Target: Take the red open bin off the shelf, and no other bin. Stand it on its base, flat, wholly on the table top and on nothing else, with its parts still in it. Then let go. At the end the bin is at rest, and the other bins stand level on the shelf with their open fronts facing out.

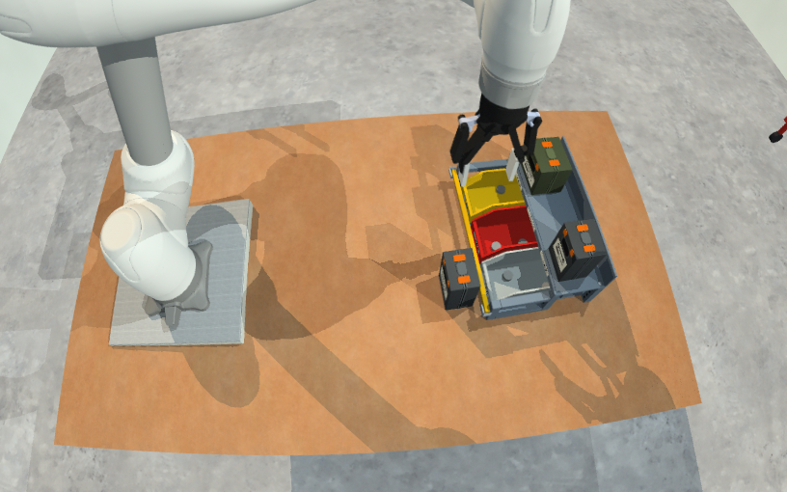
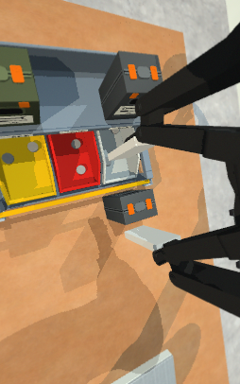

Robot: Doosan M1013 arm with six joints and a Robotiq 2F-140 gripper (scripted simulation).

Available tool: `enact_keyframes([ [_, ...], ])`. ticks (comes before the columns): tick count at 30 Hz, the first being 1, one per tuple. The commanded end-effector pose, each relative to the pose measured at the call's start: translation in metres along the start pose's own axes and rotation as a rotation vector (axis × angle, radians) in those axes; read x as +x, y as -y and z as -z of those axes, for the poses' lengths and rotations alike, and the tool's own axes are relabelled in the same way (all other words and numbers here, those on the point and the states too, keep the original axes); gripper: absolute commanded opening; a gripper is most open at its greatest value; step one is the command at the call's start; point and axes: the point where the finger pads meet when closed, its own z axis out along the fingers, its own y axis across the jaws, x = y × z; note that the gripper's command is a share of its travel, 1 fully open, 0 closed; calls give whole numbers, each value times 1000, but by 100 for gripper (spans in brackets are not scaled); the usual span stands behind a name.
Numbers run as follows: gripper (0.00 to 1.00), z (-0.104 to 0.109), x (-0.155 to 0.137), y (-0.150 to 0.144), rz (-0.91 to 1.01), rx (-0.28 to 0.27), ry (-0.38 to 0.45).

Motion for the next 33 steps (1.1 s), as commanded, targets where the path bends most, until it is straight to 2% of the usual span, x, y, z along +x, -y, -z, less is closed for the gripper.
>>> enact_keyframes([
  [1, 57, 0, 0, 0, 0, -1, 0],
  [5, 57, 0, 0, 0, 0, -1, 0],
  [10, 57, -55, 0, 0, 0, -1, 0],
  [22, 57, -55, 0, 0, 0, -1, 0],
  [27, 57, -90, 0, 0, 0, -1, 0],
  [33, 57, -90, 0, 0, 0, -1, 0],
])
